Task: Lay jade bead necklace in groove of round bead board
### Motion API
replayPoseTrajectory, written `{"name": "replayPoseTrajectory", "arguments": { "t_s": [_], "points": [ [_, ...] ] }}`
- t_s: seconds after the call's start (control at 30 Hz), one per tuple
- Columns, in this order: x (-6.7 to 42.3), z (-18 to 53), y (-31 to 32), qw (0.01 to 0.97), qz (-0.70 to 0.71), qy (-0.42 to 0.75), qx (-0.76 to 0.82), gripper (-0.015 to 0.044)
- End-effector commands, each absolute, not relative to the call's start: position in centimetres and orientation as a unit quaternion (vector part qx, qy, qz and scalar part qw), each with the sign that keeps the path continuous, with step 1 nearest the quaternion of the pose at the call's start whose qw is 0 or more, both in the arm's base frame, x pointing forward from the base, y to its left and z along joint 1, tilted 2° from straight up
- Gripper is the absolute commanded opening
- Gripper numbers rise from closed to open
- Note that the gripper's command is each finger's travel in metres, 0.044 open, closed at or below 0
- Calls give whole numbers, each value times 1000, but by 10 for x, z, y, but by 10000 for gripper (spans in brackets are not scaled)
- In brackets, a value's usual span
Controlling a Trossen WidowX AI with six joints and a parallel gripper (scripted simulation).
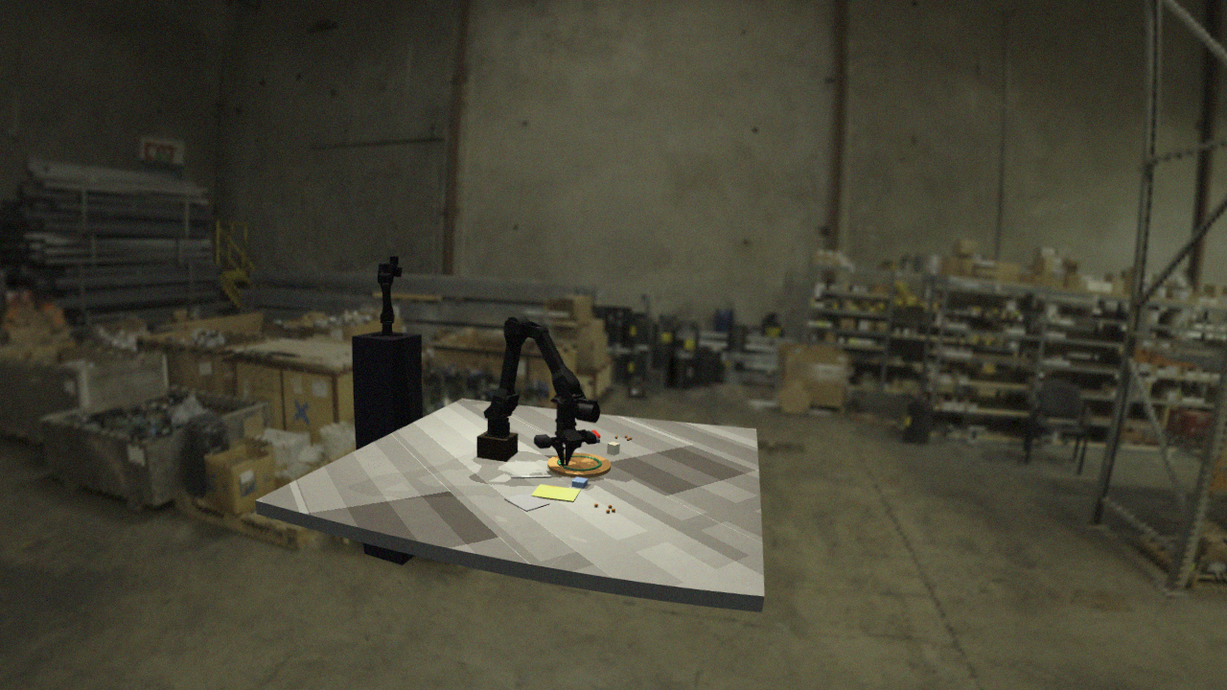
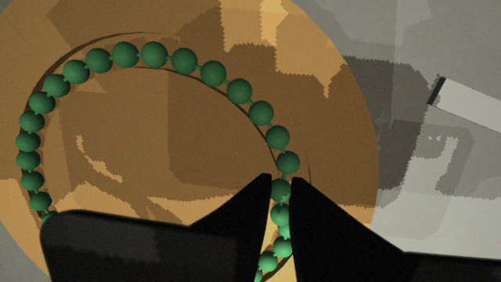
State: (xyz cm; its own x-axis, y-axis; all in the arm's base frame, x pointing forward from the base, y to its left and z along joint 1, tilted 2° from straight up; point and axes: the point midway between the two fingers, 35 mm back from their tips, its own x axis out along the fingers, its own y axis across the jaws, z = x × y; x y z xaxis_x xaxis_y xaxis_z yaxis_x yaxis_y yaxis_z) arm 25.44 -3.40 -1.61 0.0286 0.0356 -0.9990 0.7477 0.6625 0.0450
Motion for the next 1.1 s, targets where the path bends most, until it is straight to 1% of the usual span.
{"name": "replayPoseTrajectory", "arguments": {
  "t_s": [0.0, 1.07],
  "points": [
    [255, -16, -34, 649, -274, 640, 306, 0],
    [248, -14, -38, 647, -275, 642, 305, 0]
  ]
}}
